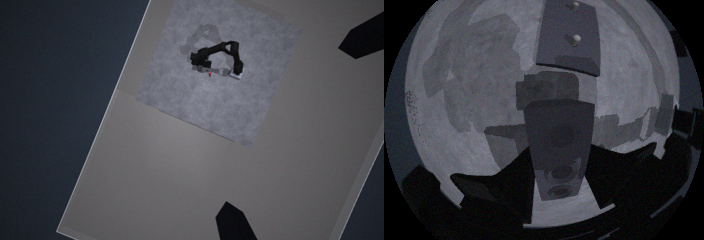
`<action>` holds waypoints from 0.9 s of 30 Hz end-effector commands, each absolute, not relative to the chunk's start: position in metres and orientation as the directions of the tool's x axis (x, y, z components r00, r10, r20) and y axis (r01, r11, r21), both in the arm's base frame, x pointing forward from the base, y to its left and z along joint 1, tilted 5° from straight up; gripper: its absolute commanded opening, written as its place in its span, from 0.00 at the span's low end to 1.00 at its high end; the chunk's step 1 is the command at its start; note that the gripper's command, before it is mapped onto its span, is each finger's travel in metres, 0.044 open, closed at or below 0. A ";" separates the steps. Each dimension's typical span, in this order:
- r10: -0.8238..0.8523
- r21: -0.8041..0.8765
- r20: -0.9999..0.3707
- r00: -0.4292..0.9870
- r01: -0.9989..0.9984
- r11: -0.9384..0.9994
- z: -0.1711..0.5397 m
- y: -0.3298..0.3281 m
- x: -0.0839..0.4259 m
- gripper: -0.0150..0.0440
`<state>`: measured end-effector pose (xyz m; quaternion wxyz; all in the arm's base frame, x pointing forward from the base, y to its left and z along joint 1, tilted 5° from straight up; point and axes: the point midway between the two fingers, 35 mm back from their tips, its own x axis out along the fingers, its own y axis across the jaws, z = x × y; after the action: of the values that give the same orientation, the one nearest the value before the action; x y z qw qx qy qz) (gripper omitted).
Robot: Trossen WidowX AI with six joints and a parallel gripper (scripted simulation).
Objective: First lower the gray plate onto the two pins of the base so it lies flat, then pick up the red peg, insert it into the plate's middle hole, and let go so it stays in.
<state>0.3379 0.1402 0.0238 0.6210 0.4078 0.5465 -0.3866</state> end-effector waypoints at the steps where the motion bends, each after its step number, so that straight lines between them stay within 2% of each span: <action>1: -0.032 0.077 -0.995 0.096 0.924 0.373 0.023 0.141 0.337 0.25; 27: -0.032 0.081 -0.995 0.100 0.922 0.378 0.103 0.152 0.339 0.25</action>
<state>0.3403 0.1510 0.0914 0.6215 0.4006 0.5518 -0.3855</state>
